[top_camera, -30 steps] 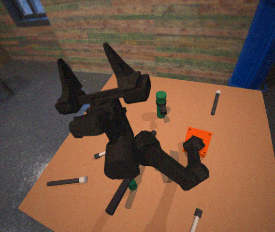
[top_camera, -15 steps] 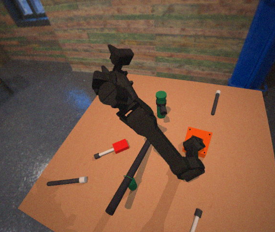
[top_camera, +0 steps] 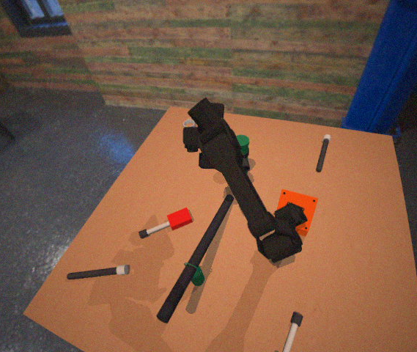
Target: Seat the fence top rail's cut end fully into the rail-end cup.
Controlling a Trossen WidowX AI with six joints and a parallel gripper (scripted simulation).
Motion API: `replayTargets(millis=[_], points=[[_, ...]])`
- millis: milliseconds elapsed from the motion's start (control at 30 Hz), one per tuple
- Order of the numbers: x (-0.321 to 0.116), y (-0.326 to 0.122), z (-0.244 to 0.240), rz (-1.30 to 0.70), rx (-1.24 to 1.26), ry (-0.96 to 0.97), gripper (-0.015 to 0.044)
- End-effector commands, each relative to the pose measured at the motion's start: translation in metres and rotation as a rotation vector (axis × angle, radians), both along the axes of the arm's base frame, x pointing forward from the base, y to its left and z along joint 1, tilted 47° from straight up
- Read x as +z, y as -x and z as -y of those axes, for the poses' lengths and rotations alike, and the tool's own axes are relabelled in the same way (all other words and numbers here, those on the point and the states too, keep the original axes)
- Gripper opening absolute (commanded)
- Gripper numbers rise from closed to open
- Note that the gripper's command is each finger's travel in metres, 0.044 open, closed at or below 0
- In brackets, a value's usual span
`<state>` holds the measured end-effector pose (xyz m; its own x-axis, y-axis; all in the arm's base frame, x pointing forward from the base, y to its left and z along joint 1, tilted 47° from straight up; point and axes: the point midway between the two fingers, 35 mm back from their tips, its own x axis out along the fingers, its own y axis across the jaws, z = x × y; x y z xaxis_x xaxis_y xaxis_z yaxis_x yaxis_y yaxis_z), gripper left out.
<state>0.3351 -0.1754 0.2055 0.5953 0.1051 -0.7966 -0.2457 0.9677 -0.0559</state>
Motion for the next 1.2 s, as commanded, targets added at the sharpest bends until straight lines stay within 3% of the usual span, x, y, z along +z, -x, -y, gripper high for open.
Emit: replayTargets(millis=[0,267,467,633,1167], points=[[-0.031,0.027,-0.033,-0.096,0.082,-0.220,0.0440],[-0.045,0.080,-0.106,-0.195,0.135,-0.813,0.0440],[-0.044,0.081,-0.107,-0.195,0.132,-0.831,0.0440],[-0.057,0.078,-0.095,-0.149,0.296,-0.711,0.0440],[-0.158,0.082,-0.022,0.242,1.485,-0.091,0.0440]])
